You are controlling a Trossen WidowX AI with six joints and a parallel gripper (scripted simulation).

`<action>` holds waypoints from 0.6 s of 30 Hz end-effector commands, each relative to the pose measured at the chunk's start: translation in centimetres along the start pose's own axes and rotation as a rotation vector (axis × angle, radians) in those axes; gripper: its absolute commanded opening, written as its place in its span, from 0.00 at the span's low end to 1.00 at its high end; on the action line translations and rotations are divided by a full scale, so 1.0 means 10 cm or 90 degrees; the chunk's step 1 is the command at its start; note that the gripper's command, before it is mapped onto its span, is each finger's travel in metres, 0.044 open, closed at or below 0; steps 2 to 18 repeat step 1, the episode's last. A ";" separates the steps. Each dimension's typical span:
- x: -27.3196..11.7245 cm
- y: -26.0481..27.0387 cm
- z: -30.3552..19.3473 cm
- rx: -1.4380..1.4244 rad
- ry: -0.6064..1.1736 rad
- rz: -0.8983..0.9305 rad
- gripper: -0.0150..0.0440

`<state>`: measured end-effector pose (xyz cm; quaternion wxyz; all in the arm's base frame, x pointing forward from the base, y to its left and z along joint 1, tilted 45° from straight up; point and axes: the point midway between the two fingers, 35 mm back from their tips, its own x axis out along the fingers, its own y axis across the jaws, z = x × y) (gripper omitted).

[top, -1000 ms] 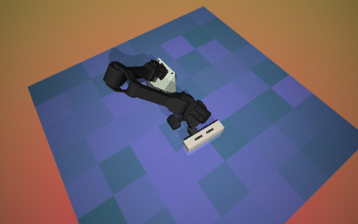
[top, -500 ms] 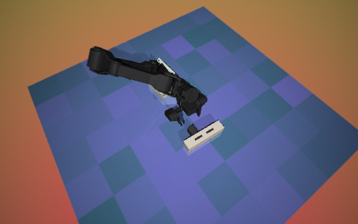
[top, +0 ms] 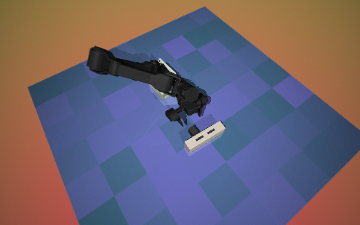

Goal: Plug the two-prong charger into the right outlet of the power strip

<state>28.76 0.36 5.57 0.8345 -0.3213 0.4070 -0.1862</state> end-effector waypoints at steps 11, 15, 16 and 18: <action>-0.01 -0.01 0.01 0.000 -0.003 -0.002 1.00; -0.01 -0.01 0.01 0.000 -0.003 -0.002 1.00; -0.01 -0.01 0.01 0.000 -0.003 -0.002 1.00; -0.01 -0.01 0.01 0.000 -0.003 -0.002 1.00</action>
